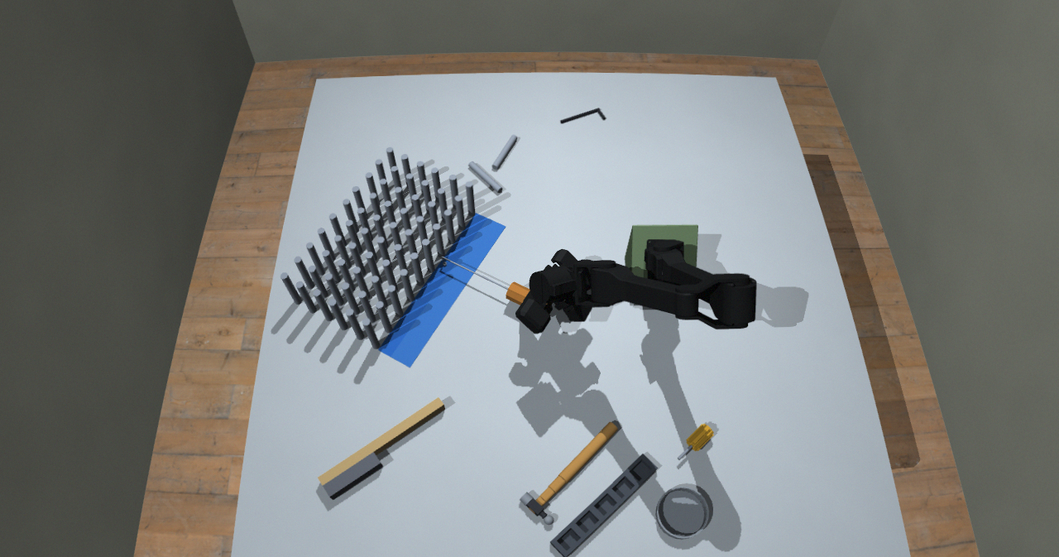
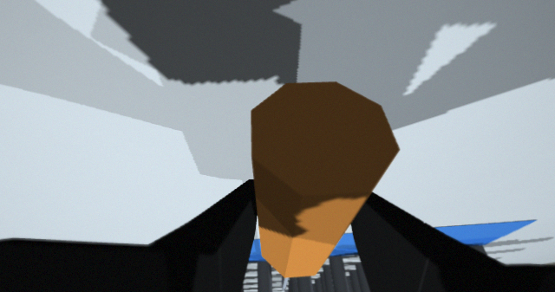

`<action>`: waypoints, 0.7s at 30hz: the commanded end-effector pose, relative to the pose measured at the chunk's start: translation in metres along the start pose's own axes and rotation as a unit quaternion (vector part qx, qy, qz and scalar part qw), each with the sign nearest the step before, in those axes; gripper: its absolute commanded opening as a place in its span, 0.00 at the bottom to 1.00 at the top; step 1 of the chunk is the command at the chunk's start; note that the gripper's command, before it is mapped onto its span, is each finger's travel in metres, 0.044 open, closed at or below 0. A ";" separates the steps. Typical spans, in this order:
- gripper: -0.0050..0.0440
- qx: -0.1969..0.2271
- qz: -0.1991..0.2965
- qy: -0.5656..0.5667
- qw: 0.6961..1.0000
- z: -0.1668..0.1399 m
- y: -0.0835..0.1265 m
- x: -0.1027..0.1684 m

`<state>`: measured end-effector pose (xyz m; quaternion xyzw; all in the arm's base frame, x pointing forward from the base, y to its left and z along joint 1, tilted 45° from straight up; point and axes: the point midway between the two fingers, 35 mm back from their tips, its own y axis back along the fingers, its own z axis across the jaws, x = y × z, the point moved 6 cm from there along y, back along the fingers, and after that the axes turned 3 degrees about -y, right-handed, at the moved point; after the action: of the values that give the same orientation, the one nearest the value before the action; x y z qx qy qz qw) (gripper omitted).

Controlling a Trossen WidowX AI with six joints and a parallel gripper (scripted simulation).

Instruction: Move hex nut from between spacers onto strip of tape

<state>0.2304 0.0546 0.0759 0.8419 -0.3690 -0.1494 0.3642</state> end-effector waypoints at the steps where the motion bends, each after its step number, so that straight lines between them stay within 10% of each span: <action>1: 0.00 0.014 0.010 0.007 1.000 -0.009 0.008 0.008; 21: 0.00 0.006 0.008 0.001 1.000 -0.003 0.033 -0.017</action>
<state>0.2081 0.0540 0.0938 0.8439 -0.3671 -0.1490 0.3617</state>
